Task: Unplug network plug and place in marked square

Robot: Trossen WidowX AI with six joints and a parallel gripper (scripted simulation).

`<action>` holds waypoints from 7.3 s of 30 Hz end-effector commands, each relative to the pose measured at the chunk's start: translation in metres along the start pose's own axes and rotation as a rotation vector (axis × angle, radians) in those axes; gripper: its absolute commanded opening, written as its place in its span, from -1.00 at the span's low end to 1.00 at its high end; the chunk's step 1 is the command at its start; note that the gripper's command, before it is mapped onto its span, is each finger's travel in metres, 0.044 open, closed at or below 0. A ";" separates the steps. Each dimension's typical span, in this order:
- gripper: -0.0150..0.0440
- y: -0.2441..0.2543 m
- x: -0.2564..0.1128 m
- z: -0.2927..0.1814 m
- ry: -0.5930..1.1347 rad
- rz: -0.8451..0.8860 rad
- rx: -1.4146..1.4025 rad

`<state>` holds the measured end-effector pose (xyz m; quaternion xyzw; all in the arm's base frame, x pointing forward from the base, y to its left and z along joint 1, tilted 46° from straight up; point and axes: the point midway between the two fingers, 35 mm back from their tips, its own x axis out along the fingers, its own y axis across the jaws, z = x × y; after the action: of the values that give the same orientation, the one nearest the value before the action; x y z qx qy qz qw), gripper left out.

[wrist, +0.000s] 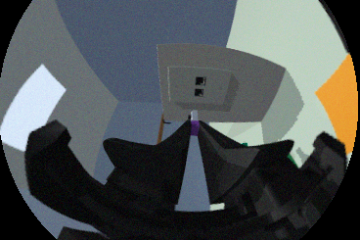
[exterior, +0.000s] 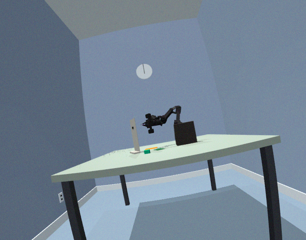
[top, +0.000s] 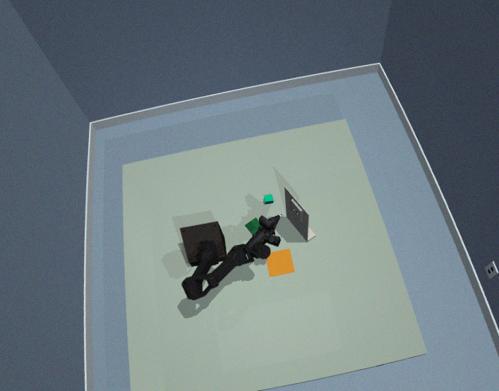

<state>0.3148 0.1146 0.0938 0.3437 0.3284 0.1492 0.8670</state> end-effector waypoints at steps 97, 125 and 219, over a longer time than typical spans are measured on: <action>-0.49 -0.172 -0.074 0.061 -0.927 -0.864 0.490; -0.49 -0.195 -0.078 0.063 -0.930 -0.862 0.484; 0.04 -0.124 -0.078 0.046 -0.920 -0.870 0.502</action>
<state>0.2912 -0.0378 0.0649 0.3953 0.0648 -0.4573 0.7940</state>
